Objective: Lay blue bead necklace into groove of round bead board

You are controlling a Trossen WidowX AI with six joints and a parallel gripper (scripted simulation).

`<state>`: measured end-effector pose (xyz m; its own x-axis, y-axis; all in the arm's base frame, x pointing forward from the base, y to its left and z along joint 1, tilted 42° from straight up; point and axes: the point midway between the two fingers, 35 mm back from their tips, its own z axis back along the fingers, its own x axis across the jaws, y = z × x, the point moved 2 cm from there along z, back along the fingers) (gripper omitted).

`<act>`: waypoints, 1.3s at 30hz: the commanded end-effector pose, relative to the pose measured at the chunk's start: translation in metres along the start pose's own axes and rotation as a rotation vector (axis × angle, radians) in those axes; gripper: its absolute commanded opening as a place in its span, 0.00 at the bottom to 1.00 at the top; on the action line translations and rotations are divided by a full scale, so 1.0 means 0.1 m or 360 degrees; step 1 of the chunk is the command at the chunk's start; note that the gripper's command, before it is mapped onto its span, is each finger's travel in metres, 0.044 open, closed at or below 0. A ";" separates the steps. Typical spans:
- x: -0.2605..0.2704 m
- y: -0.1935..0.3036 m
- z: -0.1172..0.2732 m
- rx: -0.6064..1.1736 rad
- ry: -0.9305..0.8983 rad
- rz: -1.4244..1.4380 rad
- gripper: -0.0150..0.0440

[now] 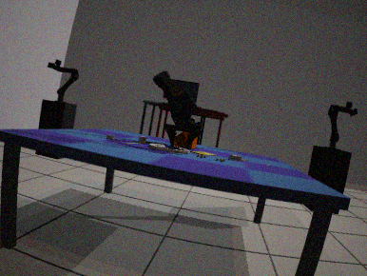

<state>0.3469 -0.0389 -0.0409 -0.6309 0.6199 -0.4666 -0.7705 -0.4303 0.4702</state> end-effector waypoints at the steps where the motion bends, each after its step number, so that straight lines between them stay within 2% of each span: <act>1: 0.00 0.00 0.00 0.0003 0.0001 0.0002 1.00; 21: 0.00 0.00 0.00 0.0003 0.0001 0.0002 1.00; 28: -0.03 0.11 0.31 0.0002 0.0000 0.0128 0.69; 33: -0.03 0.11 0.28 0.0002 0.0000 0.0133 0.47; 36: -0.03 0.11 0.17 0.0003 0.0001 0.0132 0.46; 39: -0.04 0.09 0.25 -0.0005 0.0009 0.0116 0.46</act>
<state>0.3443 -0.0304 -0.0165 -0.6857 0.5846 -0.4336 -0.7225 -0.4746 0.5027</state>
